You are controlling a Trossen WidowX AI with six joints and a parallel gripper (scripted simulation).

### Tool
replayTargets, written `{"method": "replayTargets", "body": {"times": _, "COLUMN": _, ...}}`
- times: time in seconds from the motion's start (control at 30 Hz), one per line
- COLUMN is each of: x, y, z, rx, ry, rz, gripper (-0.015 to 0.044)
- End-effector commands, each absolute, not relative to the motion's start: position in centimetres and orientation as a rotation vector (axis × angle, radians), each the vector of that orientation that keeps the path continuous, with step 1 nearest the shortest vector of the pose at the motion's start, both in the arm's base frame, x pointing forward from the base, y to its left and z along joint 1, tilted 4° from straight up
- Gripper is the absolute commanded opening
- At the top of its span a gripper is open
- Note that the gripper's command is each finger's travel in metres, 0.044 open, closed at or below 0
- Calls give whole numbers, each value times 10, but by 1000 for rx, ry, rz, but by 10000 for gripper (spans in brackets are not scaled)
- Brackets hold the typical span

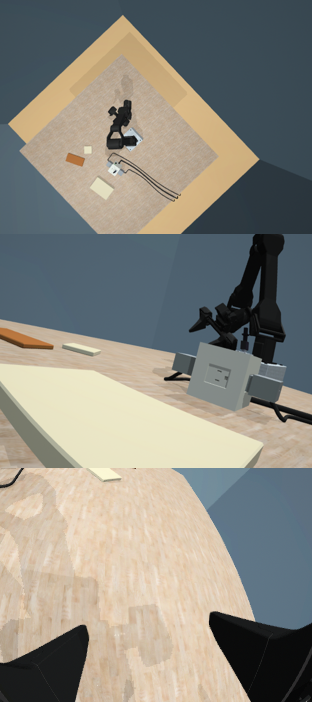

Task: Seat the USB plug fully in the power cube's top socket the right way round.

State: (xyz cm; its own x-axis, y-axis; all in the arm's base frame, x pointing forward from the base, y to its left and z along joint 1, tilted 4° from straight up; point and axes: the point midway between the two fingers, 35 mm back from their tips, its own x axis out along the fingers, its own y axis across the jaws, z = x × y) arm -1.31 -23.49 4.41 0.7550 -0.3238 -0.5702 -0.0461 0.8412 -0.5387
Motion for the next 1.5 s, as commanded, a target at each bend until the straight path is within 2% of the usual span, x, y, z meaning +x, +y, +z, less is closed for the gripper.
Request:
{"method": "replayTargets", "body": {"times": 0.0, "x": -12, "y": -235, "z": 44, "rx": -560, "ry": 707, "rz": -152, "gripper": 426}}
{"method": "replayTargets", "body": {"times": 0.03, "x": -7, "y": -235, "z": 44, "rx": -557, "ry": 708, "rz": -128, "gripper": 440}}
{"method": "replayTargets", "body": {"times": 0.3, "x": 65, "y": -232, "z": 45, "rx": -543, "ry": 745, "rz": 242, "gripper": 440}}
{"method": "replayTargets", "body": {"times": 0.7, "x": 169, "y": -186, "z": 52, "rx": -604, "ry": 866, "rz": 735, "gripper": 440}}
{"method": "replayTargets", "body": {"times": 1.07, "x": 244, "y": -108, "z": 68, "rx": -833, "ry": 983, "rz": 1061, "gripper": 440}}
{"method": "replayTargets", "body": {"times": 1.47, "x": 285, "y": 7, "z": 90, "rx": -1114, "ry": 1048, "rz": 1267, "gripper": 440}}
